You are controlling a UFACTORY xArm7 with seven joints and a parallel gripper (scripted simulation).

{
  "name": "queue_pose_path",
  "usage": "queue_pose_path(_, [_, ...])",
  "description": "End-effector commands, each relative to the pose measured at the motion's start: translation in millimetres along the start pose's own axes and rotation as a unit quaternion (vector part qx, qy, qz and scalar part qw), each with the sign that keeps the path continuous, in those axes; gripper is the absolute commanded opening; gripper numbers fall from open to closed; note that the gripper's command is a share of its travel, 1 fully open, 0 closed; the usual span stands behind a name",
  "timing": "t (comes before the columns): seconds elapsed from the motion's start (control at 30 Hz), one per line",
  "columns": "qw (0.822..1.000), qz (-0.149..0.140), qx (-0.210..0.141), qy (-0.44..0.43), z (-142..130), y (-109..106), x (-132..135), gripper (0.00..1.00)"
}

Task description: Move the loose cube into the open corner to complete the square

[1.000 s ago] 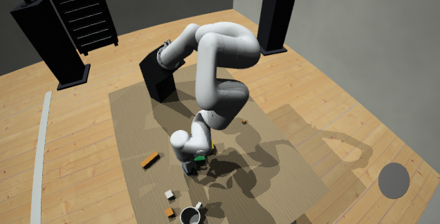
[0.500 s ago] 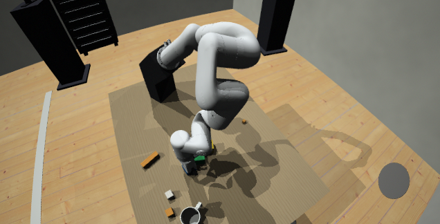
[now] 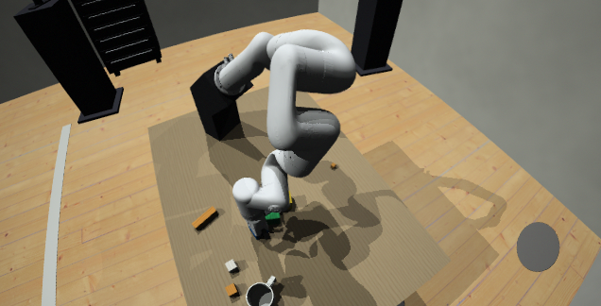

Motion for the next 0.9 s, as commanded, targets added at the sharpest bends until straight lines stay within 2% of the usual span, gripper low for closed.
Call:
queue_pose_path(0.0, [1.000,-0.001,-0.002,0.000,-2,-3,1,0.00])
queue_pose_path(0.6, [1.000,-0.001,-0.002,0.000,-2,-27,1,0.00])
queue_pose_path(0.87, [1.000,-0.001,-0.002,0.000,-2,-46,1,0.00])
Point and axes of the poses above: the point where the finger pads meet when closed, its own y axis out along the fingers, its own x axis across the jaws, z = x × y, the point moved 4 cm from there along -y, back along the fingers, and after that the axes turned 15 degrees about -y, right-handed, at the moved point
